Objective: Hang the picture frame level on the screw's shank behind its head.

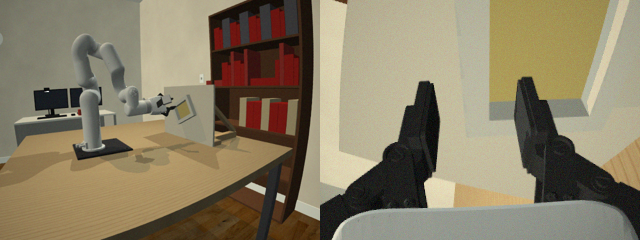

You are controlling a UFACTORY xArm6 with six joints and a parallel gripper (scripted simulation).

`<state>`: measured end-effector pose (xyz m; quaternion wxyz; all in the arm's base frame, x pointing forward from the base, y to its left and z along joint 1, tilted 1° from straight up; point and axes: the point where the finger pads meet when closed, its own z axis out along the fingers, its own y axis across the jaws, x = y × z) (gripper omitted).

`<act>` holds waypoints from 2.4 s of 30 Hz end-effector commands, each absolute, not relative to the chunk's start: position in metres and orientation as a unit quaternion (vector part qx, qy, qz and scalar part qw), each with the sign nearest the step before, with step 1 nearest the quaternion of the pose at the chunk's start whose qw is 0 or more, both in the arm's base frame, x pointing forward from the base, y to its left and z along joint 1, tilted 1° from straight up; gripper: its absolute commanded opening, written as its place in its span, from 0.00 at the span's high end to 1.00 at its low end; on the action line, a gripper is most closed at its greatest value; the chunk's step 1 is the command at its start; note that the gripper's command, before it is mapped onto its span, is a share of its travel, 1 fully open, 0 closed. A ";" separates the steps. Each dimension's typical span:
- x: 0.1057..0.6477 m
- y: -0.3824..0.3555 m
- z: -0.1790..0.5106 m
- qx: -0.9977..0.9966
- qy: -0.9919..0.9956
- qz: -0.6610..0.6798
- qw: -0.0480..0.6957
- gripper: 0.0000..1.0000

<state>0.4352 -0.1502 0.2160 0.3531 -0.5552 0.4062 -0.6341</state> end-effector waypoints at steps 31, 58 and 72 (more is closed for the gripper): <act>0.485 -0.157 0.220 -0.554 0.405 -0.635 0.353 0.50; 0.491 -0.157 0.221 -0.554 0.405 -0.635 0.353 0.50; 0.491 -0.157 0.221 -0.554 0.405 -0.635 0.353 1.00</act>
